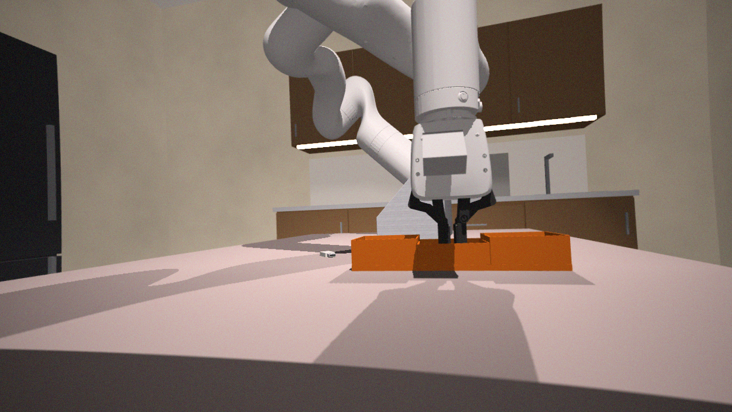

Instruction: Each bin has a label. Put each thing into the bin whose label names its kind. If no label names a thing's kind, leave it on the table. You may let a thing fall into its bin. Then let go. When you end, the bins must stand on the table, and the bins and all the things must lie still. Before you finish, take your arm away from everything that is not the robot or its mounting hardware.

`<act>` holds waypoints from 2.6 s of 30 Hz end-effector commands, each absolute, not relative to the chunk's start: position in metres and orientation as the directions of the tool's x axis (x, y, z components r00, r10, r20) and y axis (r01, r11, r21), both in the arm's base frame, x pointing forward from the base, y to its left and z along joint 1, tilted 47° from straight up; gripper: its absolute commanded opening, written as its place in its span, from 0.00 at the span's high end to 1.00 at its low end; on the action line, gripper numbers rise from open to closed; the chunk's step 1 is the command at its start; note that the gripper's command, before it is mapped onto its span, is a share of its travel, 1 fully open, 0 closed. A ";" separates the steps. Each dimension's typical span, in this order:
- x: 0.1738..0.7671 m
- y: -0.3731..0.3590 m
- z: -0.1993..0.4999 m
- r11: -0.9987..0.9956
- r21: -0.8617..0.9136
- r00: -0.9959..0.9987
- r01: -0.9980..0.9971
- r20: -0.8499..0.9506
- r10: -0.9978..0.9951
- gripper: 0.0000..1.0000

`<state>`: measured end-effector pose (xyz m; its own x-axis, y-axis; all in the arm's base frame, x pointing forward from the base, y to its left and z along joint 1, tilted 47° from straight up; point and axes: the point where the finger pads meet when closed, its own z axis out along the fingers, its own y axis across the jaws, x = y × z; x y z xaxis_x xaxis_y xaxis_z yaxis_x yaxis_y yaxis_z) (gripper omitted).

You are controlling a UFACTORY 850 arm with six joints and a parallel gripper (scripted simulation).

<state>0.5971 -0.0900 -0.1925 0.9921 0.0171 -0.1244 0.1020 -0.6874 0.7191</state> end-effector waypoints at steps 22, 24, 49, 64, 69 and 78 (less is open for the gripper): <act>0.598 -0.089 -0.192 -0.688 0.719 0.992 0.101 -0.123 0.018 0.93; 0.598 -0.089 -0.192 -0.688 0.719 0.992 0.101 -0.123 0.018 0.93; 0.600 -0.073 -0.177 -0.688 0.719 0.992 0.101 -0.123 0.018 0.93; 0.602 -0.051 -0.156 -0.688 0.719 0.992 0.101 -0.123 0.018 0.93; 0.600 -0.041 -0.167 -0.688 0.719 0.992 0.101 -0.123 0.018 0.93; 0.597 -0.017 -0.192 -0.688 0.719 0.992 0.101 -0.123 0.018 0.93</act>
<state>0.5958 -0.0244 -0.1856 0.9921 0.0187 -0.1240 0.1028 -0.6880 0.7184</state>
